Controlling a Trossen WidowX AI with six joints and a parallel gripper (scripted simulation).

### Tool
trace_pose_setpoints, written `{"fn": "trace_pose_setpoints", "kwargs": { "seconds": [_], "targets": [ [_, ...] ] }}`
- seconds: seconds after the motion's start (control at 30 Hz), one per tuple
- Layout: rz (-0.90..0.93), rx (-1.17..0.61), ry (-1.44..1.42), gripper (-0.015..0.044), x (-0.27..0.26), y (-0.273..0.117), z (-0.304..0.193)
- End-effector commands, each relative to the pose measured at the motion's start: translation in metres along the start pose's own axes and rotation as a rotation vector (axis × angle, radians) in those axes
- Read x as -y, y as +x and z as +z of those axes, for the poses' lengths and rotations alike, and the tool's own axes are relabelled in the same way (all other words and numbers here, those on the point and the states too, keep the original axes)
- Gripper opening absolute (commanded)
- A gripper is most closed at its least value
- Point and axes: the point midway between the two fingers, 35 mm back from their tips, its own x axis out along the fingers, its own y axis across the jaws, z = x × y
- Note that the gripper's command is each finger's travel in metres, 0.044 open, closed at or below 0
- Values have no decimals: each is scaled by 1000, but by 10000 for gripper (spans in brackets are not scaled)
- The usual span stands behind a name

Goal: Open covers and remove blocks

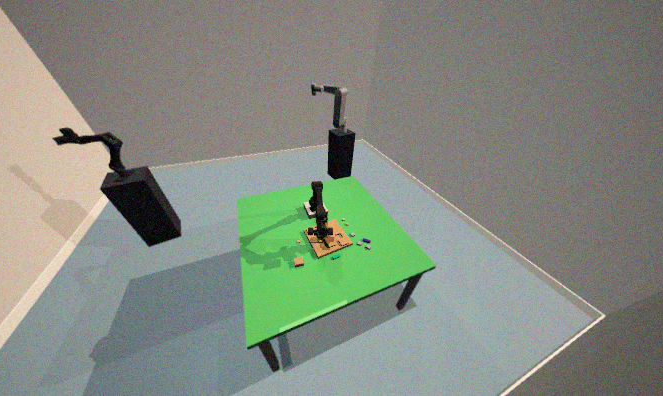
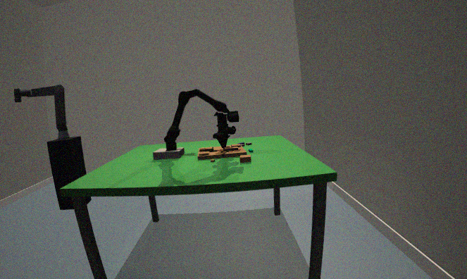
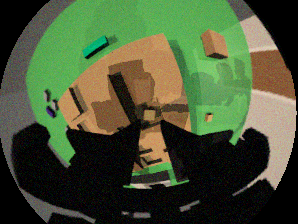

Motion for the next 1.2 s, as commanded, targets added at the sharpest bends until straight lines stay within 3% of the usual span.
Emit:
{"fn": "trace_pose_setpoints", "kwargs": {
  "seconds": [0.0,1.17],
  "targets": [
    [3,1,5,144,0,0,0],
    [3,1,5,144,-1,24,0]
  ]
}}
